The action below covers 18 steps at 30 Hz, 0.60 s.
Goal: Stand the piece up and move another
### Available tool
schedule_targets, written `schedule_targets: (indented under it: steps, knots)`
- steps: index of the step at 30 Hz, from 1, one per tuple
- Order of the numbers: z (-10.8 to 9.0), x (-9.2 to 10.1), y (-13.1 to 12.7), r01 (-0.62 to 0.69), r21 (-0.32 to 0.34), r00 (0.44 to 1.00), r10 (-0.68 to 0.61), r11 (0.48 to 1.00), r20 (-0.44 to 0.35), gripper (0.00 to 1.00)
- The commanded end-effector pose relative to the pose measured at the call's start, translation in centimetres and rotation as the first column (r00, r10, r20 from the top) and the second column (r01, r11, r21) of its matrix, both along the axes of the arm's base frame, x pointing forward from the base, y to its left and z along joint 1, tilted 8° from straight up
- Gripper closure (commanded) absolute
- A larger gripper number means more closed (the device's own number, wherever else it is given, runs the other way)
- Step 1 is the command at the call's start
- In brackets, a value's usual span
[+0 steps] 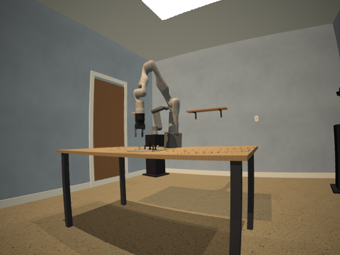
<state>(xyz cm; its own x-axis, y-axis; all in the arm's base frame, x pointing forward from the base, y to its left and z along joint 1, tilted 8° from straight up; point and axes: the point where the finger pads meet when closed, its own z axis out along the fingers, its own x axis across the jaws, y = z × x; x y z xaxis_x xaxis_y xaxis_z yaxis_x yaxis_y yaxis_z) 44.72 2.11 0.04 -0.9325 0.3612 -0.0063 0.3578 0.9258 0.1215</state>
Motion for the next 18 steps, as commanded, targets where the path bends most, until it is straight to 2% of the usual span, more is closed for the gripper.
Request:
schedule_targets:
  steps: [1, 6, 16, 17, 18]
  knots:
    - [-0.32, -0.05, -0.11, -0.055, 0.004, 0.998, 0.055, 0.998, 0.004, 0.00]
    - [-0.51, 0.21, 0.19, -0.161, 0.002, 0.987, 0.161, 0.987, 0.022, 0.00]
    - [-0.57, 0.32, 0.31, -0.200, 0.001, 0.979, 0.200, 0.980, 0.029, 0.00]
    - [-0.57, 0.32, 0.31, -0.200, 0.001, 0.979, 0.200, 0.980, 0.029, 0.27]
    - [-0.57, 0.32, 0.31, -0.200, 0.001, 0.979, 0.200, 0.980, 0.029, 0.27]
